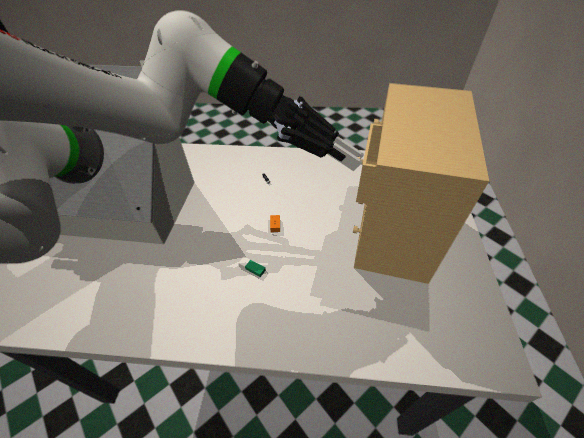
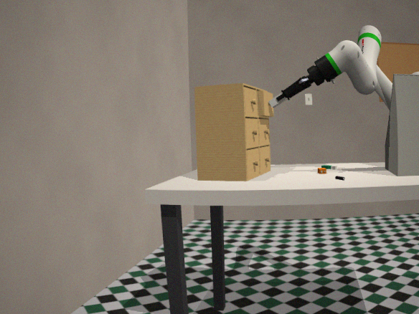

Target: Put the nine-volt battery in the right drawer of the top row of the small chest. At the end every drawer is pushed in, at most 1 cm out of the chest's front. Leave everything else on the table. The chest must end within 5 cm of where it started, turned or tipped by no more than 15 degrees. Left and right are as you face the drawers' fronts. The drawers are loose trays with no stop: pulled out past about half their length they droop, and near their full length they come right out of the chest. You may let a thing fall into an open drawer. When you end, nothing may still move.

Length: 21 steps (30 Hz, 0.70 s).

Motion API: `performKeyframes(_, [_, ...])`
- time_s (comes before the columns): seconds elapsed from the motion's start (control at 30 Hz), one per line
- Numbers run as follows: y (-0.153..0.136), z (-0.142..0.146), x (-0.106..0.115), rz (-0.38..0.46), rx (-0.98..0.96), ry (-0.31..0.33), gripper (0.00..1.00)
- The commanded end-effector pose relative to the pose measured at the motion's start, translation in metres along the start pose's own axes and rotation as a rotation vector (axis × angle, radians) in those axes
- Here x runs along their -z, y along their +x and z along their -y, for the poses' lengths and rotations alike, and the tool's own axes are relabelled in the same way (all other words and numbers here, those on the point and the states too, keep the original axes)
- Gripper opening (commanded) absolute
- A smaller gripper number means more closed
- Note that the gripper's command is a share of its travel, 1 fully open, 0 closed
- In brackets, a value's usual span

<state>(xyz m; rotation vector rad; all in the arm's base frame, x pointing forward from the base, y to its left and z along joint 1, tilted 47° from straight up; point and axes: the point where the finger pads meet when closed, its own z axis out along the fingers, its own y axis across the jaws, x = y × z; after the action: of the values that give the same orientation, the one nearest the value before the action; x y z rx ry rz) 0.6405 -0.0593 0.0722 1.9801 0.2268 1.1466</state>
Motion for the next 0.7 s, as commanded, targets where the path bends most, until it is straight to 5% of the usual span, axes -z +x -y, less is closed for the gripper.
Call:
performKeyframes(0.0, [-0.002,0.0,0.004,0.0,0.0,0.0,0.08])
performKeyframes(0.67, [-0.014,0.0,0.025,0.0,0.0,0.0,0.08])
